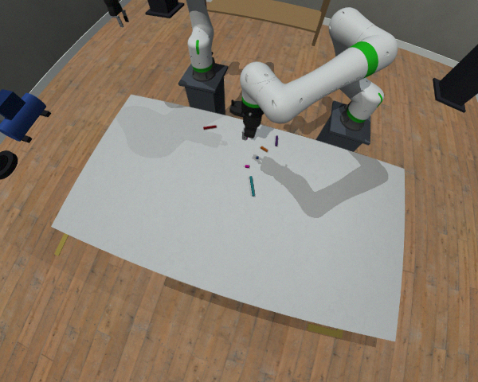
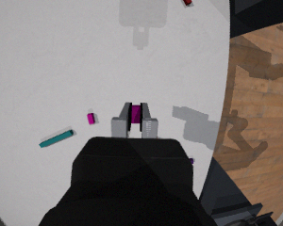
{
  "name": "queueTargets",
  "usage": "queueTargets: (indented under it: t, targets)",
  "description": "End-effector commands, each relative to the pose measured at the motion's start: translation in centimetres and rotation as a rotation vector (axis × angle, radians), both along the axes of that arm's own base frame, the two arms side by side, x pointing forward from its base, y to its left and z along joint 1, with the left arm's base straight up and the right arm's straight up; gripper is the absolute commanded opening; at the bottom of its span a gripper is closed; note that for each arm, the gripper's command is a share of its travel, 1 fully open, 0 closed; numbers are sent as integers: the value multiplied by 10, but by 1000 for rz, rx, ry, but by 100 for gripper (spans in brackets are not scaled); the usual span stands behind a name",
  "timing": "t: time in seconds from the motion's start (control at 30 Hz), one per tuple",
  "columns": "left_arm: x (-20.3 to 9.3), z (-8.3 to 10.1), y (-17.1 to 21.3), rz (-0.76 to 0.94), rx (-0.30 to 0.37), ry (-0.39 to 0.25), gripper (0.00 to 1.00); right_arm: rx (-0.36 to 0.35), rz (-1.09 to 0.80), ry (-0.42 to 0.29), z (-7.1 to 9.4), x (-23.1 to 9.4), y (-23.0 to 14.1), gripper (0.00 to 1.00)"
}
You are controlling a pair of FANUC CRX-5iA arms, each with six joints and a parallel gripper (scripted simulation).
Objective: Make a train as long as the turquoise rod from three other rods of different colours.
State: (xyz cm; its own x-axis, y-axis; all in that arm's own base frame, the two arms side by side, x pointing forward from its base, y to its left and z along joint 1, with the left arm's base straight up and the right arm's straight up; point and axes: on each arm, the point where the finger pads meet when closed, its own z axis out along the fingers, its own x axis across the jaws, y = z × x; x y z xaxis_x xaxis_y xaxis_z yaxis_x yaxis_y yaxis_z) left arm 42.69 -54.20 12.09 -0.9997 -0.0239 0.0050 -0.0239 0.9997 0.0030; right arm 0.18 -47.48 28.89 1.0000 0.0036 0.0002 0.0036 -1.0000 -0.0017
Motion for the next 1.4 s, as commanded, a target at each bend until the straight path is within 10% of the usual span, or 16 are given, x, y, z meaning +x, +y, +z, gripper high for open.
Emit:
queueTargets:
  t: [0.0,0.27,0.87,1.37]
  targets:
    - [15,2,22,168,-4,-6,24,-2,0,0,1,0,0,100]
    - [36,1,61,426,-3,-6,24,-2,0,0,1,0,0,100]
    - [36,-2,61,430,-3,-6,24,-2,0,0,1,0,0,100]
    - [36,-46,61,430,-3,-6,24,-2,0,0,1,0,0,100]
